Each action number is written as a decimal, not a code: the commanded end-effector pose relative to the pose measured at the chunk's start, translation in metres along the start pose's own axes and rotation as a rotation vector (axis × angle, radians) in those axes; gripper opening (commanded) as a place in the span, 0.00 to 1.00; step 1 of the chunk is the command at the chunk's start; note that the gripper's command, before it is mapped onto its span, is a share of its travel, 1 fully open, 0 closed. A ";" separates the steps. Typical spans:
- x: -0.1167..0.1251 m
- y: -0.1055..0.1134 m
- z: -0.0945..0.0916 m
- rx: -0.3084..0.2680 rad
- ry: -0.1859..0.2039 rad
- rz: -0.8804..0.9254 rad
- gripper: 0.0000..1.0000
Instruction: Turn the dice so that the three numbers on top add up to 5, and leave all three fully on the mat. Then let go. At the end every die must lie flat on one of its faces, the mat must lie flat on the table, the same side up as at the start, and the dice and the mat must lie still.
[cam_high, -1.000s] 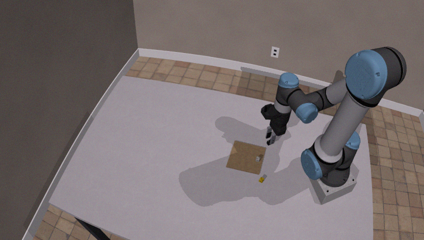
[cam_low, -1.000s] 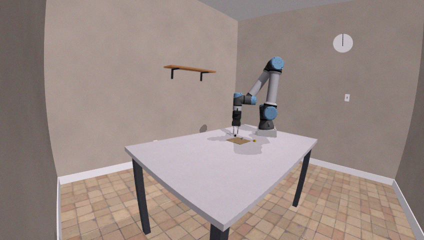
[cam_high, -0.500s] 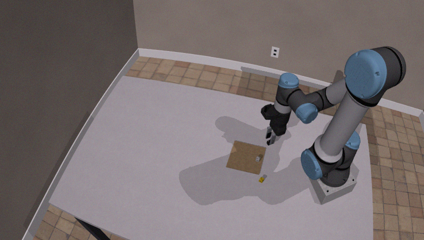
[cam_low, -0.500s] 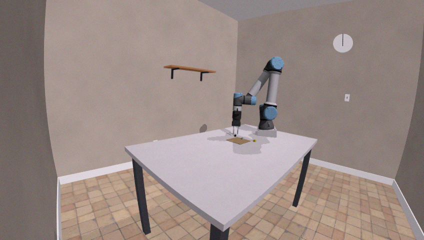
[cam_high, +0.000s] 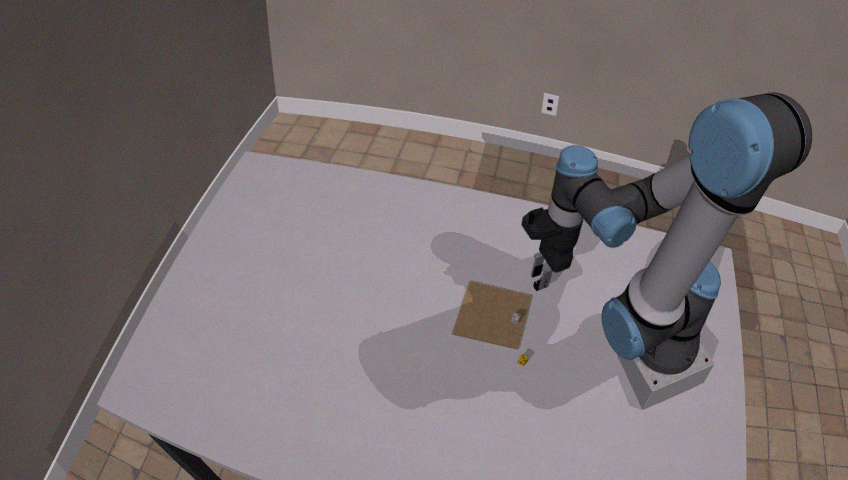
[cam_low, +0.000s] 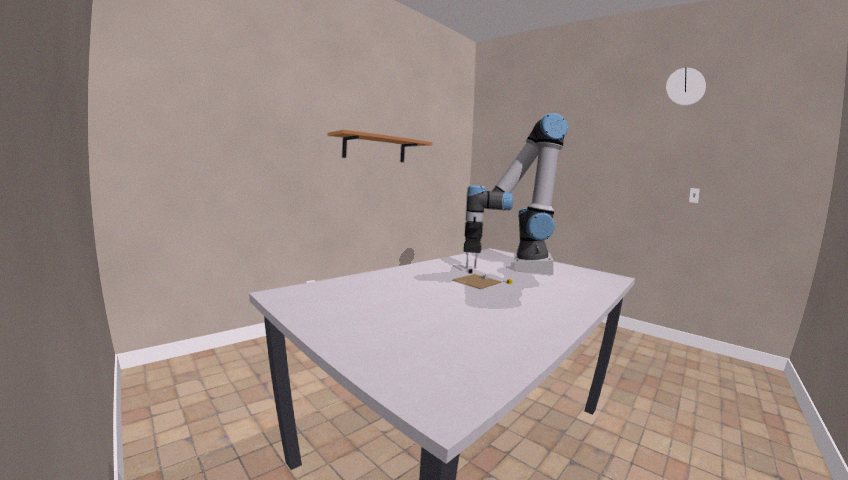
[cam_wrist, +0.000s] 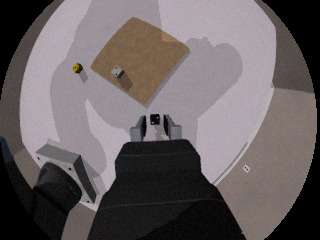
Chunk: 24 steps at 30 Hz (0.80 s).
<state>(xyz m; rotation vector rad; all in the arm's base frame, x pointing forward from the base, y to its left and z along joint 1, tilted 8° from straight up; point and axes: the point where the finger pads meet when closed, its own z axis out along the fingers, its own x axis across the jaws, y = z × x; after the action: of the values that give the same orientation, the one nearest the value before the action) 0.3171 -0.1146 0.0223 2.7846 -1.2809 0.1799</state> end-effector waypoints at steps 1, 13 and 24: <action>0.000 0.000 0.000 0.000 0.001 0.000 0.64; 0.000 0.000 0.000 0.000 0.001 0.000 0.64; 0.000 0.000 0.008 0.000 0.001 0.000 0.64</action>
<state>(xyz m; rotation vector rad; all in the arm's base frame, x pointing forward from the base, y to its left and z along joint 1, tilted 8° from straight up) 0.3175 -0.1152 0.0176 2.7844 -1.2808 0.1806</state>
